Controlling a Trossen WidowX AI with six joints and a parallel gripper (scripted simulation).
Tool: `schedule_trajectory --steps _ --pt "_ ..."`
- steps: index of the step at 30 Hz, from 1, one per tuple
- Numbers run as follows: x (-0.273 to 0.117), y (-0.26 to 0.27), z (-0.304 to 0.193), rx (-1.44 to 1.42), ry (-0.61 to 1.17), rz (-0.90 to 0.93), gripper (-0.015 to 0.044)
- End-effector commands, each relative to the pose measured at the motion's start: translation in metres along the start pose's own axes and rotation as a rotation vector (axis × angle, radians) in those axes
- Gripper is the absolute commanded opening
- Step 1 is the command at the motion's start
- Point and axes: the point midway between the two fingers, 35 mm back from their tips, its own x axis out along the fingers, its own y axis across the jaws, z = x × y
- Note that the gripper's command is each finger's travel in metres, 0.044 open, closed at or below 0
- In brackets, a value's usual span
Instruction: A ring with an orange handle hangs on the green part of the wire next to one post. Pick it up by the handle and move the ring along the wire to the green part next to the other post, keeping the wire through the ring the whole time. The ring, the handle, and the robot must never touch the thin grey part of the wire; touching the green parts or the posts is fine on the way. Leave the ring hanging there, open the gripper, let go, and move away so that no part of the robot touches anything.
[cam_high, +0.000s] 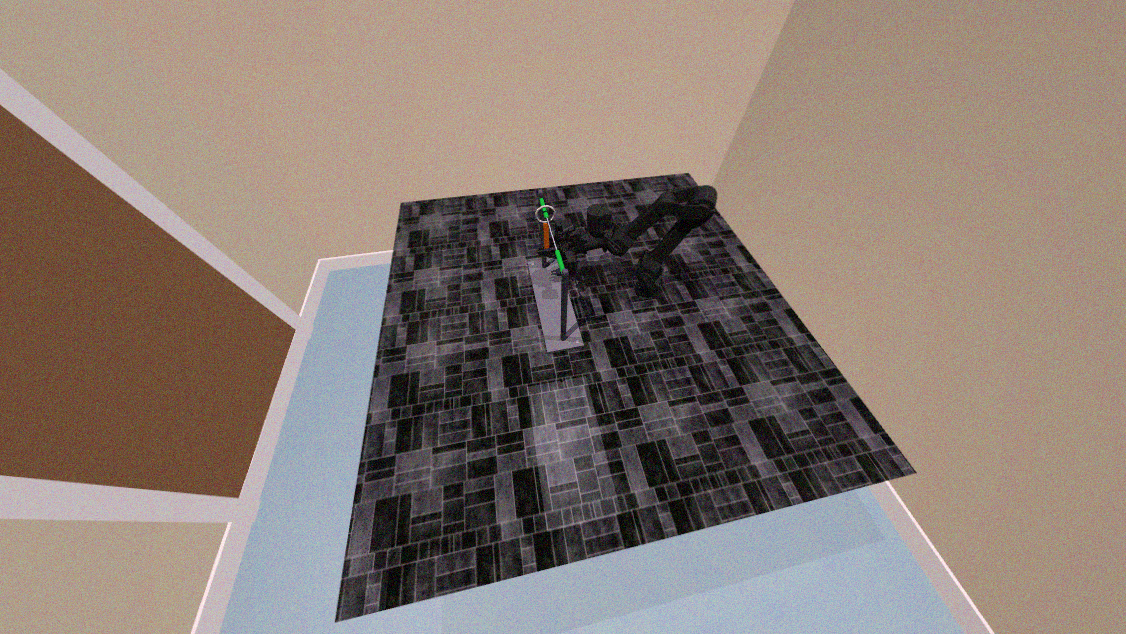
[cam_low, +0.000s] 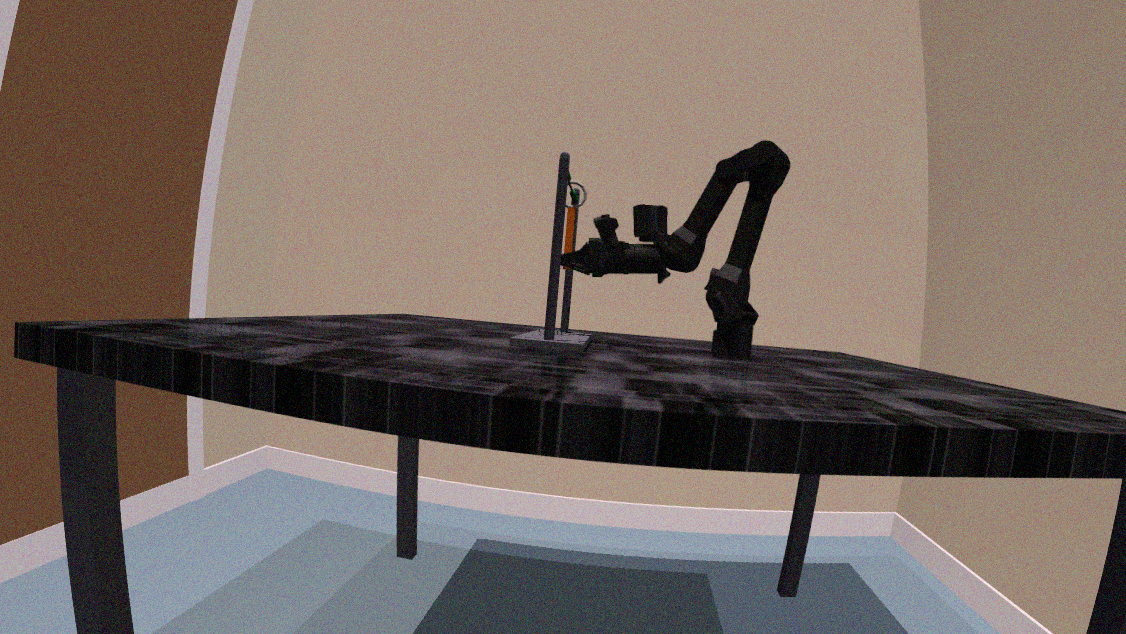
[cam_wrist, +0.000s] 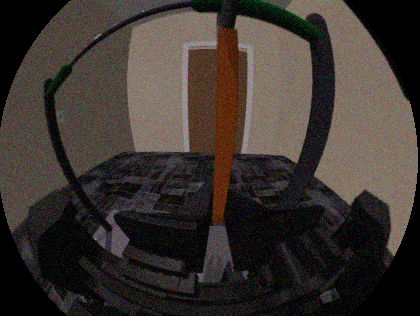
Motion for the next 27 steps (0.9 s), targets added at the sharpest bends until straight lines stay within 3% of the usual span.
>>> schedule_trajectory --steps 1,27 --pt "-0.001 0.003 0.001 0.002 -0.004 -0.005 -0.015" --pt "-0.001 0.029 0.002 0.005 -0.004 -0.003 -0.015"
